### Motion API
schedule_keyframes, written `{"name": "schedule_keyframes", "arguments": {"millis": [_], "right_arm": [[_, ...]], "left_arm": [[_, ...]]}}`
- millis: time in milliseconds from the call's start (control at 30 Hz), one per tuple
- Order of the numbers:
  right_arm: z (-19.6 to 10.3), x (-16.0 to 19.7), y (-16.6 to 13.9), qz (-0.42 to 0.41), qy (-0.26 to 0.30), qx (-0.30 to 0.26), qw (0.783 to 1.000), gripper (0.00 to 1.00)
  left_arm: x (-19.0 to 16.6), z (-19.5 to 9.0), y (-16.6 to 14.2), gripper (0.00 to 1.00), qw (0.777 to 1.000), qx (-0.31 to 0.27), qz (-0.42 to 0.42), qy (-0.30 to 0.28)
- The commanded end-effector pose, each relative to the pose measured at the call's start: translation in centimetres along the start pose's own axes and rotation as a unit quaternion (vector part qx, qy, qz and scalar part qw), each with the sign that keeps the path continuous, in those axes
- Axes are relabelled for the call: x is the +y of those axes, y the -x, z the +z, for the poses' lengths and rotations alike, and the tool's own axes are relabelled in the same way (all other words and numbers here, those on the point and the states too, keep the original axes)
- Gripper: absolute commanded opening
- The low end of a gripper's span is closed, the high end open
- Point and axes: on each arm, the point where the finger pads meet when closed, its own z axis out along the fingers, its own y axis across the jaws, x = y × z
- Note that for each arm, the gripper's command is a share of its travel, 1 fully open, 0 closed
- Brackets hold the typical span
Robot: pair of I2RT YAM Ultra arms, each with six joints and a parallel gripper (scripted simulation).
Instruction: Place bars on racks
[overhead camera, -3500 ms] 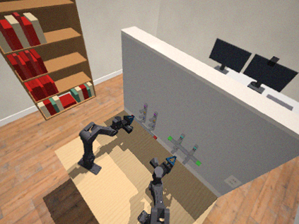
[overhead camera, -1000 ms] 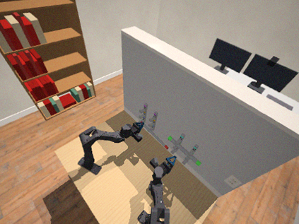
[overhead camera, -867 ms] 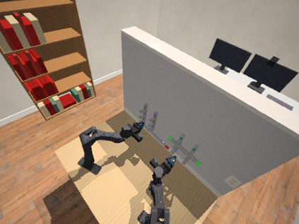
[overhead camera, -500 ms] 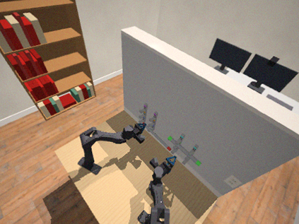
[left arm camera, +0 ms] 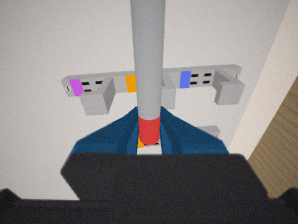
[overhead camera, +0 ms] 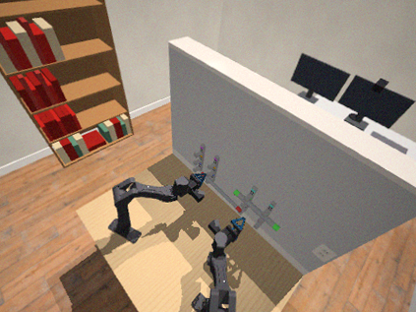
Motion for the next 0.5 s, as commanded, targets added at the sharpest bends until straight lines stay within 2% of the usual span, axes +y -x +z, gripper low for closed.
{"name": "schedule_keyframes", "arguments": {"millis": [0,467], "right_arm": [[-0.48,-0.7,-0.06,0.007,-0.006,-0.002,1.0,1.0],[-0.48,-0.7,-0.06,0.007,-0.006,-0.002,1.0,1.0]], "left_arm": [[2.99,0.15,0.53,0.0,0.999,0.007,-0.021,0.032],[2.83,0.69,0.93,0.0,0.999,0.007,-0.021,0.032]]}}
